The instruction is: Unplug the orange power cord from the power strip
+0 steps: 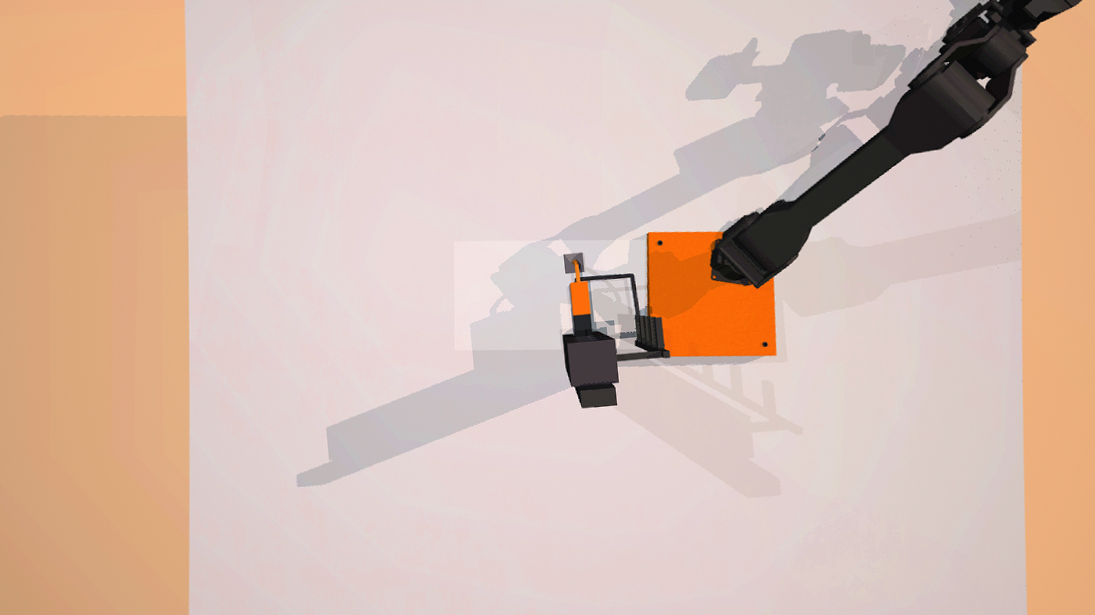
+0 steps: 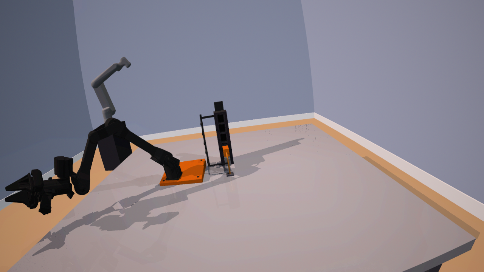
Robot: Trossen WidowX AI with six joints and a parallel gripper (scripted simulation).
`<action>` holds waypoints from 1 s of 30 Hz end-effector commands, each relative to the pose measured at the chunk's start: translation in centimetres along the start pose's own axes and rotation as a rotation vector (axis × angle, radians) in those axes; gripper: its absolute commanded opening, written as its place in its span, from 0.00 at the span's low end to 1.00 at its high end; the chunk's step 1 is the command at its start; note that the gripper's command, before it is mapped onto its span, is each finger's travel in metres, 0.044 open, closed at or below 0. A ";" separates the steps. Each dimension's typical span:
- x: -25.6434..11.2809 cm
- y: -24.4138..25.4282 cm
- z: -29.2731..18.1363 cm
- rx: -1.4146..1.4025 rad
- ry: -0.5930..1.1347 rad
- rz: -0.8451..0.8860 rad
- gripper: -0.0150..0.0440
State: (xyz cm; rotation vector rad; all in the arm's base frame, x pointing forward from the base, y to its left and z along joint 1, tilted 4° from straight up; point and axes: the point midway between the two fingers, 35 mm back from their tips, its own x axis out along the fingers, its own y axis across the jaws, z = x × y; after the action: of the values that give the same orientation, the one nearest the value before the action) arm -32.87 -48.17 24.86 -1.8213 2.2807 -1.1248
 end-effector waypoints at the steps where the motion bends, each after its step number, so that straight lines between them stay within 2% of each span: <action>1: 0.0 -0.1 0.2 0.012 -0.002 0.001 0.89; 9: 1.1 -8.4 9.0 0.487 -0.214 0.026 0.53; 15: -0.1 -17.0 15.3 0.803 -0.408 0.071 0.53; 21: -3.3 -25.2 20.5 1.069 -0.600 0.163 0.53; 30: -12.1 -36.5 27.3 1.456 -0.902 0.494 0.53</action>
State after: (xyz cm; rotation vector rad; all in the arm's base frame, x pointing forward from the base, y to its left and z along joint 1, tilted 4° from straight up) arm 8.26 -56.25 19.96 -0.9344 0.8631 -1.0714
